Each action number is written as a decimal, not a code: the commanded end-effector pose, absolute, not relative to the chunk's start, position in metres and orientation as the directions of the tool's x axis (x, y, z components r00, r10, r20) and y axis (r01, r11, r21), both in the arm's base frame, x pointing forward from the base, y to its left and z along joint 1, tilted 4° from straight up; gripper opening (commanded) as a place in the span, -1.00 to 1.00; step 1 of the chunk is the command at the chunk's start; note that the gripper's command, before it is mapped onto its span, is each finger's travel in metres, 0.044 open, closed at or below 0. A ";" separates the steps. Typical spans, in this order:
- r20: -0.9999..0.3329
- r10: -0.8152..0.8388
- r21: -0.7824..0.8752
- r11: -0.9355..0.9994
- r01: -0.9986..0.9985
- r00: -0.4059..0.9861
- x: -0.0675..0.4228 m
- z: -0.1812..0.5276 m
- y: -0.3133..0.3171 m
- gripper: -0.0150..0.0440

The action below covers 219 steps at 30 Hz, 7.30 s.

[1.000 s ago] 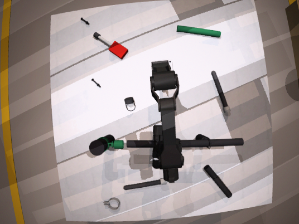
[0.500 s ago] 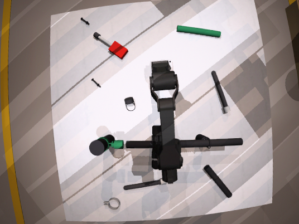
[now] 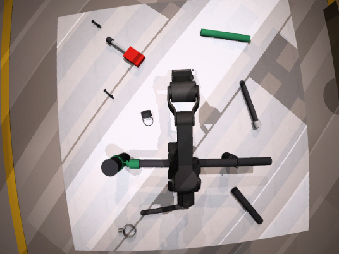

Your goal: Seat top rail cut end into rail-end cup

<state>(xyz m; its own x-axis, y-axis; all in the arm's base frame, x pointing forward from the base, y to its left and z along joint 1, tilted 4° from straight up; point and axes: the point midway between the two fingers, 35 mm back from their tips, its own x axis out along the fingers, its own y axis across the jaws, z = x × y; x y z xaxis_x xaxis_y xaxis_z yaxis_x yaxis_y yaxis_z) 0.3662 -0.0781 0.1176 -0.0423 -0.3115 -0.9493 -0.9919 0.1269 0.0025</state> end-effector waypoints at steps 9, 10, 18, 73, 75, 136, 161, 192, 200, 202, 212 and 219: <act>-0.946 -0.323 -0.005 0.128 -0.992 -0.037 0.366 0.120 -0.083 -0.49; -0.946 -0.323 -0.005 0.128 -0.992 -0.037 0.366 0.120 -0.083 -0.49; -0.946 -0.323 -0.005 0.128 -0.992 -0.037 0.366 0.120 -0.083 -0.49; -0.945 -0.323 0.001 0.123 -0.992 -0.042 0.367 0.122 -0.083 -0.49; -0.945 -0.324 0.001 0.123 -0.992 -0.042 0.367 0.123 -0.083 -0.49; -0.948 -0.314 0.008 0.124 -0.992 -0.047 0.366 0.124 -0.096 -0.49; -0.948 -0.315 0.008 0.124 -0.992 -0.047 0.366 0.126 -0.107 -0.49; -0.952 -0.300 0.018 0.122 -0.992 -0.054 0.364 0.124 -0.111 -0.49; -0.952 -0.300 0.018 0.122 -0.992 -0.054 0.364 0.124 -0.111 0.13; -0.952 -0.300 0.018 0.122 -0.992 -0.054 0.364 0.124 -0.111 0.31; -0.953 -0.298 0.019 0.122 -0.992 -0.055 0.367 0.147 -0.085 1.00; -0.953 -0.297 0.020 0.122 -0.992 -0.056 0.367 0.161 -0.069 1.00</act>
<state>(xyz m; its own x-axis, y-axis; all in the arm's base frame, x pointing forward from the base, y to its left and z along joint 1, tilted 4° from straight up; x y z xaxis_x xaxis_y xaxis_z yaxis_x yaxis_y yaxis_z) 0.3679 -0.0741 0.1572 -0.0522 -0.3008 -0.9522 -0.9933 0.1144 0.0183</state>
